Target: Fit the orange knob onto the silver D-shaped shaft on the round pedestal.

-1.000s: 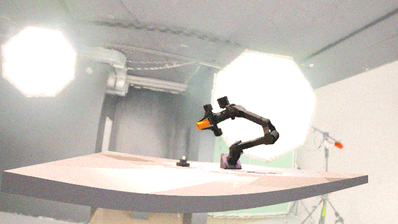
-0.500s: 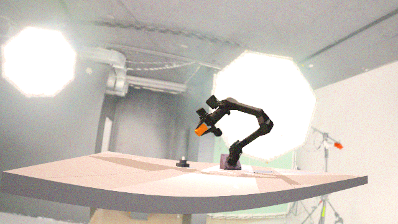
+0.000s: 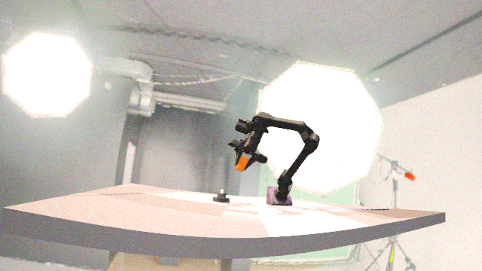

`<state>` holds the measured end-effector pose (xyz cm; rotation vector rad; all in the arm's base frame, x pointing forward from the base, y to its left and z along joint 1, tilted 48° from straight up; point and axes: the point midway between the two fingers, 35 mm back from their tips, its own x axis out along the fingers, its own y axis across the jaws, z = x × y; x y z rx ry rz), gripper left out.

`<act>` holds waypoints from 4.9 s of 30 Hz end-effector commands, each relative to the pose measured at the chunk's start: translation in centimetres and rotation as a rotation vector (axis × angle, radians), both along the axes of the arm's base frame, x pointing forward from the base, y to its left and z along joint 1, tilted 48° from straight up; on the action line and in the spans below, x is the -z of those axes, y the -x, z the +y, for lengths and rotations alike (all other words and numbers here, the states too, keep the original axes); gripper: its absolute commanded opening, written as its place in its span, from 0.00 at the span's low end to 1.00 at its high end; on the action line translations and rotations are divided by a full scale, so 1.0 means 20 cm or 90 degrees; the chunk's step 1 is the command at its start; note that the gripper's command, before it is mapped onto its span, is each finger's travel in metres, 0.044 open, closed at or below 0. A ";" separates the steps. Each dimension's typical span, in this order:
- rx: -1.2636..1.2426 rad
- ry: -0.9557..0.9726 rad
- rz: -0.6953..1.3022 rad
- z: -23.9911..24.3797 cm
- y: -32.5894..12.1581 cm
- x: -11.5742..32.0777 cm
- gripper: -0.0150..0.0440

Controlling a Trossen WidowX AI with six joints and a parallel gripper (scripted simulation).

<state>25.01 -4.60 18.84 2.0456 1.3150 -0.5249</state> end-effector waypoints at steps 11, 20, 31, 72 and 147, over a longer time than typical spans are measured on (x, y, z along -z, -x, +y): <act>-0.136 0.008 0.118 0.09 -0.04 0.07 0.25; -0.149 0.005 0.123 0.21 -0.09 0.19 0.25; -0.170 -0.003 0.131 0.38 -0.14 0.37 0.25; -0.195 -0.013 0.139 0.55 -0.16 0.53 0.66; -0.193 -0.015 0.139 0.55 -0.16 0.54 0.64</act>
